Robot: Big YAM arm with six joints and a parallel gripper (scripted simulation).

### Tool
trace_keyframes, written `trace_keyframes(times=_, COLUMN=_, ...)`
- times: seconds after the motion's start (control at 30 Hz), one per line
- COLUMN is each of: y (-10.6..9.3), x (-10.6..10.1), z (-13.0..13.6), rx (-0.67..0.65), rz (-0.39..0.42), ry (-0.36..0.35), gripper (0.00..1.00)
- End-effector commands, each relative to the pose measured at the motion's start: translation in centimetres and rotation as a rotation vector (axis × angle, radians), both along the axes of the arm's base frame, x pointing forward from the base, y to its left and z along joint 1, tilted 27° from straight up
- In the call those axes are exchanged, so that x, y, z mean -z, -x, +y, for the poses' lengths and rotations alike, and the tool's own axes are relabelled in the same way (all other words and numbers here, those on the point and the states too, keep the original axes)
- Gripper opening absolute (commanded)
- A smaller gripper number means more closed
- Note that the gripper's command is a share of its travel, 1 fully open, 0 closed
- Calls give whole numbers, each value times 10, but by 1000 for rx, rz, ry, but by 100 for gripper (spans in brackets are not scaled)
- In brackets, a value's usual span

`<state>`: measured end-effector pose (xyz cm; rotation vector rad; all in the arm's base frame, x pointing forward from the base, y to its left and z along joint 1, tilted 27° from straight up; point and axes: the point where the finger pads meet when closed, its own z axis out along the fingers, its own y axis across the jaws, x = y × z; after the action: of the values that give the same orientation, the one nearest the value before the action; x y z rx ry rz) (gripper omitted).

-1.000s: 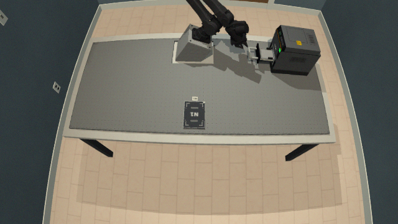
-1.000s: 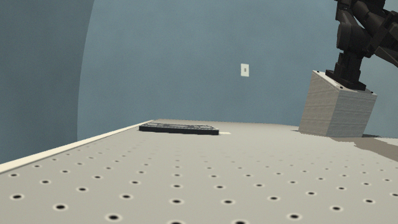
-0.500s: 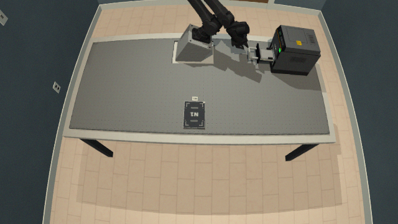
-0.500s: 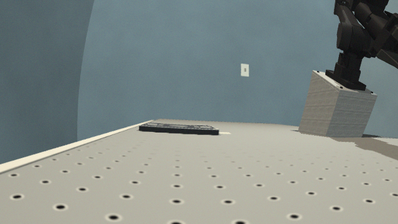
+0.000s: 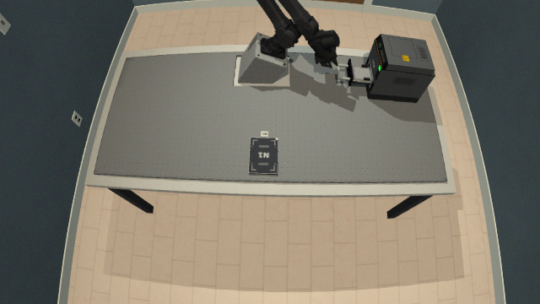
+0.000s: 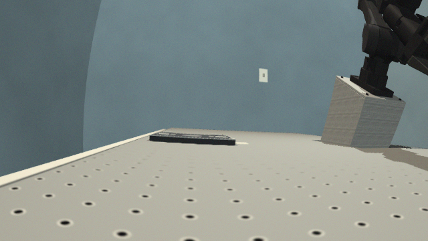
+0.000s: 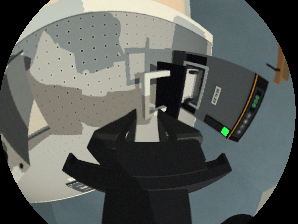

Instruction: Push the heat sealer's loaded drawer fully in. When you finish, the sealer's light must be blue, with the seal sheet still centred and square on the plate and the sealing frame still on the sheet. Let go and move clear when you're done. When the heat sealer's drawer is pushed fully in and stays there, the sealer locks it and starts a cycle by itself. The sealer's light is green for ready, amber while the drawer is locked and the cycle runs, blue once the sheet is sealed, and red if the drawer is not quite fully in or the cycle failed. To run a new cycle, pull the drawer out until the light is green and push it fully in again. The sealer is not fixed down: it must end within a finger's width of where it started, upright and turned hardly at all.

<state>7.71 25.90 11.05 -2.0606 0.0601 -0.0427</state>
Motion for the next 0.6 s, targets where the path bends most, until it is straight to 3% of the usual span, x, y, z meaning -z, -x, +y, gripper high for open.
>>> trace_keyframes(times=0.0, y=1, x=-2, z=5, rx=-2, rz=3, ry=-10, gripper=30)
trace_keyframes(times=0.57, y=0, x=2, z=15, rx=-2, rz=4, ry=-11, gripper=30)
